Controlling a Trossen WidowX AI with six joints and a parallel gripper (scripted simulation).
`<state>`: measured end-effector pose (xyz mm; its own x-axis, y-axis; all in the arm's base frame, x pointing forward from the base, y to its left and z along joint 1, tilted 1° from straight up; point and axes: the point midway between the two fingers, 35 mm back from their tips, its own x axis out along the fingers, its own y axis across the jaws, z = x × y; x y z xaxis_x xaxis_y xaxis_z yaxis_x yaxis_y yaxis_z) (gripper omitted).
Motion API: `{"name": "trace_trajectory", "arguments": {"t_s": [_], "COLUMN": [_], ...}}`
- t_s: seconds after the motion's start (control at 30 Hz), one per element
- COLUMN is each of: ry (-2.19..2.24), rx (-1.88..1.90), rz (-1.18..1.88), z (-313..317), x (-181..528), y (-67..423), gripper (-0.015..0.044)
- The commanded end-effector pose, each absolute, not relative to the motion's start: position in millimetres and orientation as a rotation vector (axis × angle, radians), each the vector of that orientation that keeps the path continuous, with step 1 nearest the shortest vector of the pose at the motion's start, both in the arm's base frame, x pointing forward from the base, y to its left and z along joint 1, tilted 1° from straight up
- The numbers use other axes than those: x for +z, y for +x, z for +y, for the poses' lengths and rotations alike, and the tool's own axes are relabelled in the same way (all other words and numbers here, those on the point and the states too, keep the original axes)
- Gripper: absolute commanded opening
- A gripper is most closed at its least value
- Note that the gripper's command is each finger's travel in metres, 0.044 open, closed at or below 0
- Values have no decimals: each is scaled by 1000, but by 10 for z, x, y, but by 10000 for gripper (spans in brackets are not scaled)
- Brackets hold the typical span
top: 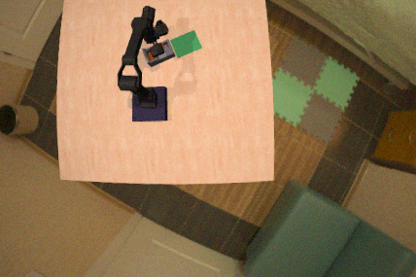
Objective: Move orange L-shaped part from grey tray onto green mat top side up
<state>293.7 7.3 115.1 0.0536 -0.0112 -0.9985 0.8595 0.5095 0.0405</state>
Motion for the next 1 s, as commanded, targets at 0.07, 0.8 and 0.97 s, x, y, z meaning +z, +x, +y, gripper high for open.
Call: {"name": "trace_trajectory", "arguments": {"t_s": [0.07, 0.8, 0.97], "ry": [828, 828, 828], "rx": [-808, -808, -808], "rz": [1370, 1370, 1370], "z": [69, 66, 66], "x": [902, 585, 504], "y": [2943, 2963, 2964], "gripper": [280, 280, 280]}}
